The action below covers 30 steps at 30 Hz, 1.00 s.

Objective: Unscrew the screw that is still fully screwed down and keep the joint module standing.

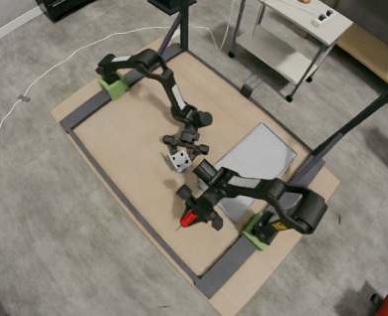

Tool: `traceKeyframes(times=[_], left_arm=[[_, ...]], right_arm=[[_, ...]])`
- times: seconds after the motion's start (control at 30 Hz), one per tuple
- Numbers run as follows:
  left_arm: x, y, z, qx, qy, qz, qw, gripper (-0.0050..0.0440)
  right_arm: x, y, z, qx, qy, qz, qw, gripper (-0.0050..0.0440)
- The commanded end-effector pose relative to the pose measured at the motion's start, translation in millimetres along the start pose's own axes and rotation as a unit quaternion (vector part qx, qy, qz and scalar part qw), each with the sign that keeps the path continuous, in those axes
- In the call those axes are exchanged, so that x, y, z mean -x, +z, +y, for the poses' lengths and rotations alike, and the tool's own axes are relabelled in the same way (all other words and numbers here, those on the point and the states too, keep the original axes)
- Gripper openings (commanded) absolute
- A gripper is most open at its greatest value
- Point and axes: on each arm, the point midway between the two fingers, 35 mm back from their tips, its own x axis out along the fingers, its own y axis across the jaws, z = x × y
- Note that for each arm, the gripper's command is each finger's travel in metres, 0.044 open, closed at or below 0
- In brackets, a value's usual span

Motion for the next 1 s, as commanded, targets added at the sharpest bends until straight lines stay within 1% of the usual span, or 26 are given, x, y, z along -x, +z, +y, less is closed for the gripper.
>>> traceKeyframes(times=[0.0,0.13,0.87,0.97], left_arm=[[3.7,-2.3,8.6,-0.056,0.004,-0.042,0.998,0.0130],[6.3,-4.8,14.5,-0.110,0.007,-0.079,0.991,0.0130],[6.4,-3.7,14.0,-0.107,0.007,-0.077,0.991,0.0130],[4.9,-7.5,15.0,-0.109,0.007,-0.080,0.991,0.0130]], right_arm=[[-0.9,15.1,5.8,-0.018,0.002,-0.005,1.000,0.0245],[-0.9,15.1,5.8,-0.018,0.002,-0.005,1.000,0.0245],[-0.9,15.1,5.8,-0.018,0.002,-0.005,1.000,0.0245],[-0.9,15.1,5.8,-0.018,0.002,-0.005,1.000,0.0245]])
